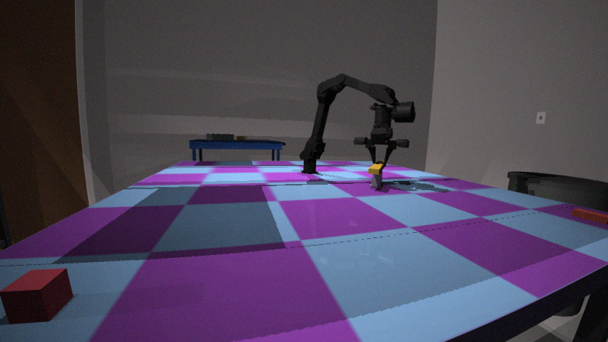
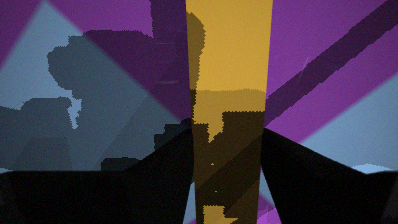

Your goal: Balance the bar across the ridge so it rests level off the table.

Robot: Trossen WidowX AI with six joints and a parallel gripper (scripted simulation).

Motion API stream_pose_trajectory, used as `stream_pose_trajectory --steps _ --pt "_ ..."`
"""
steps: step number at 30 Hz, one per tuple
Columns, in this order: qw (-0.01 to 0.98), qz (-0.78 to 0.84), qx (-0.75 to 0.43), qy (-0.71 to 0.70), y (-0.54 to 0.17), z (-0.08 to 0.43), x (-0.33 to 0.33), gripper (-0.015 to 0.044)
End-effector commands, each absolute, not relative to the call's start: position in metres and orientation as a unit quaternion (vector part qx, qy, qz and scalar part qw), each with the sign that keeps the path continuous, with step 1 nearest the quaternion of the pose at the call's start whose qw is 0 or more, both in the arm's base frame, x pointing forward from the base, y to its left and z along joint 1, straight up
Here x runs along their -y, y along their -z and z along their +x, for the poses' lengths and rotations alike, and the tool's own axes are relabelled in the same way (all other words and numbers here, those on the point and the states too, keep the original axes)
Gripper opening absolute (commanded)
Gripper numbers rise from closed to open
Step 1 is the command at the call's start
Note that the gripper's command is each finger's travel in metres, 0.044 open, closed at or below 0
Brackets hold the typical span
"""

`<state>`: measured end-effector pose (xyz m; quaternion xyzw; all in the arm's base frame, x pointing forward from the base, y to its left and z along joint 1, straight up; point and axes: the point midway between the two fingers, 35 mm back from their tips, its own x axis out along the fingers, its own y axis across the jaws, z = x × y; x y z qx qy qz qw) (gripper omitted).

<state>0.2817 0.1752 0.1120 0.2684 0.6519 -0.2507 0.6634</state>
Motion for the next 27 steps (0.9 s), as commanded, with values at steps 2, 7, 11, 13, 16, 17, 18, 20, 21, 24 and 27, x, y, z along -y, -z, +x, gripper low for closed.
stream_pose_trajectory --steps 2,7,11,13,16,17,18,20,21,24,27 --pt "0.665 0.268 -0.651 0.250 -0.1112 0.2824 -0.1751 0.0000" --pt "0.665 0.268 -0.651 0.250 -0.1107 0.2825 -0.1751 0.0000" --pt "0.665 0.268 -0.651 0.250 -0.1104 0.2825 -0.1751 0.0000" --pt "0.665 0.268 -0.651 0.250 -0.1103 0.2825 -0.1751 0.0000" --pt "0.665 0.268 -0.651 0.250 -0.1101 0.2825 -0.1751 0.0000" --pt "0.665 0.268 -0.651 0.250 -0.1100 0.2825 -0.1751 0.0000" --pt "0.665 0.268 -0.651 0.250 -0.1099 0.2825 -0.1751 0.0000" --pt "0.665 0.268 -0.651 0.250 -0.1097 0.2825 -0.1751 0.0000" --pt "0.665 0.268 -0.651 0.250 -0.1096 0.2825 -0.1751 0.0000" --pt "0.665 0.268 -0.651 0.250 -0.1094 0.2825 -0.1751 0.0000" --pt "0.665 0.268 -0.651 0.250 -0.1091 0.2825 -0.1751 0.0000"
